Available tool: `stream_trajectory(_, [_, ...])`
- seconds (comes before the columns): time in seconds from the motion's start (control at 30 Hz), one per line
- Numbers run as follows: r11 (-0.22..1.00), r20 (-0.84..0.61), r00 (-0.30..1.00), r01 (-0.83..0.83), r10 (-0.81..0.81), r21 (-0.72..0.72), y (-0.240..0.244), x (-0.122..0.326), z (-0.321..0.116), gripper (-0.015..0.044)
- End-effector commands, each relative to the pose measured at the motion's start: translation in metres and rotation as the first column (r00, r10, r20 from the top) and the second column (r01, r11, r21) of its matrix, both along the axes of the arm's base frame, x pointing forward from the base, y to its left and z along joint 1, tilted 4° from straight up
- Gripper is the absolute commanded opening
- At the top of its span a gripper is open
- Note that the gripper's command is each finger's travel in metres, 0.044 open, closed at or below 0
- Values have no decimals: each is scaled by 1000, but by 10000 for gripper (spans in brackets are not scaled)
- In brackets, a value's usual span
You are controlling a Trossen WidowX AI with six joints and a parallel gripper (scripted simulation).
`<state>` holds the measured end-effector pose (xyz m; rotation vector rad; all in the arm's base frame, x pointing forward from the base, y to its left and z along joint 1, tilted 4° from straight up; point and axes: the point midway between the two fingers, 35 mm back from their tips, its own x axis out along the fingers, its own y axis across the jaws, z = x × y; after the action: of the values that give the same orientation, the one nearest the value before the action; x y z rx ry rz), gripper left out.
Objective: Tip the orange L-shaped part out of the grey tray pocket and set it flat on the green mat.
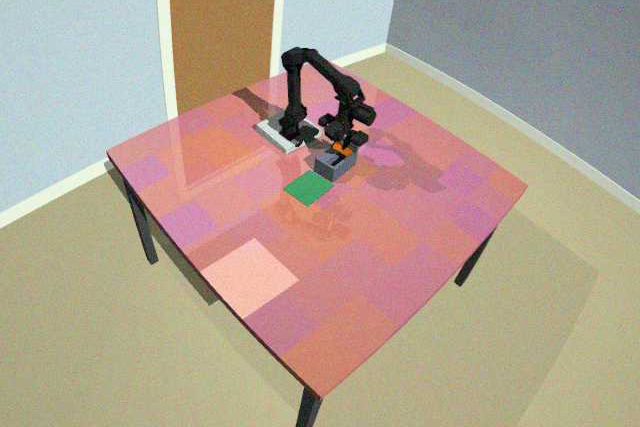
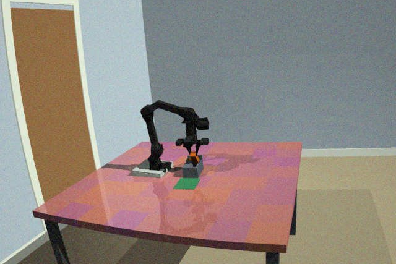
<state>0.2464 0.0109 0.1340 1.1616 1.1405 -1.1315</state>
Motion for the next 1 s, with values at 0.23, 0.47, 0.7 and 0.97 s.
stream_trajectory(0.23, [1000,-1,1000,3,-3,10,2,-2,17,0])
stream_trajectory(0.47, [1000,-1,1000,3,-3,10,3,-2,29,0])
stream_trajectory(0.7, [1000,-1,1000,3,-3,10,3,-3,40,0])
stream_trajectory(0.97, [1000,-1,1000,3,-3,10,3,-4,43,0])
